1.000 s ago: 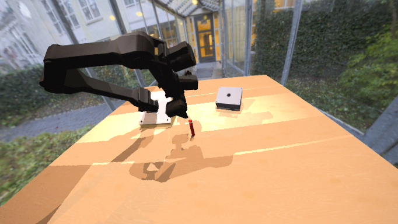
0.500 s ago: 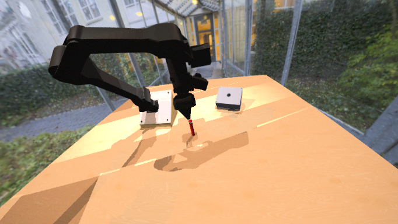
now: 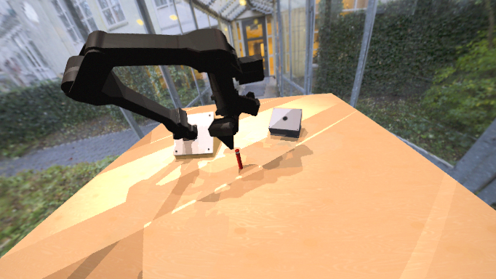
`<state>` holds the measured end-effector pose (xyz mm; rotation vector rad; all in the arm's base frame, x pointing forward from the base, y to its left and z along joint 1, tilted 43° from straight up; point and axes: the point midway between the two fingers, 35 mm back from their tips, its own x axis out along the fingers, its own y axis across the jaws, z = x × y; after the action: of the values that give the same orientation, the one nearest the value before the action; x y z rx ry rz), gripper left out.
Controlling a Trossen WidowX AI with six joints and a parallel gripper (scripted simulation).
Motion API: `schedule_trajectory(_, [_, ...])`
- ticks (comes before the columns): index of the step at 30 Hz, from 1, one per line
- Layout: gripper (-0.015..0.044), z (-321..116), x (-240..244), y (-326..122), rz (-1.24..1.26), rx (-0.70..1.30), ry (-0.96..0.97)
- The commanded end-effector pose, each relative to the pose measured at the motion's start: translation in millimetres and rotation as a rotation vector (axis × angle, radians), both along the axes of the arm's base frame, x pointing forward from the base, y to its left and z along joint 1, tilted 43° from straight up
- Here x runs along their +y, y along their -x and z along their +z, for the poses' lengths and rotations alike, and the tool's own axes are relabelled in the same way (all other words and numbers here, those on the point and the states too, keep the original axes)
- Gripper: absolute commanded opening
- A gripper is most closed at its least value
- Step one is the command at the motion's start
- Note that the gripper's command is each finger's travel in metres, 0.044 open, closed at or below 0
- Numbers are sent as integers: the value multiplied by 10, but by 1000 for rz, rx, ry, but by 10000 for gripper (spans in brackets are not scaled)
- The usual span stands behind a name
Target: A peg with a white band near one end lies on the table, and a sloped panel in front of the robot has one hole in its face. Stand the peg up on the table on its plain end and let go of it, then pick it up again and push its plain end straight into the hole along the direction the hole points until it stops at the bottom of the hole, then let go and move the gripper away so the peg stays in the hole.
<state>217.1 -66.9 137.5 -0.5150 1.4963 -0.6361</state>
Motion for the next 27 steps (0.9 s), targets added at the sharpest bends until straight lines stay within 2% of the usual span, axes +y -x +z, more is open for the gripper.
schedule_trajectory(1, [440,-10,-11,-2,-72,-62,9])
schedule_trajectory(27, [440,-42,-39,-1,-563,-509,30])
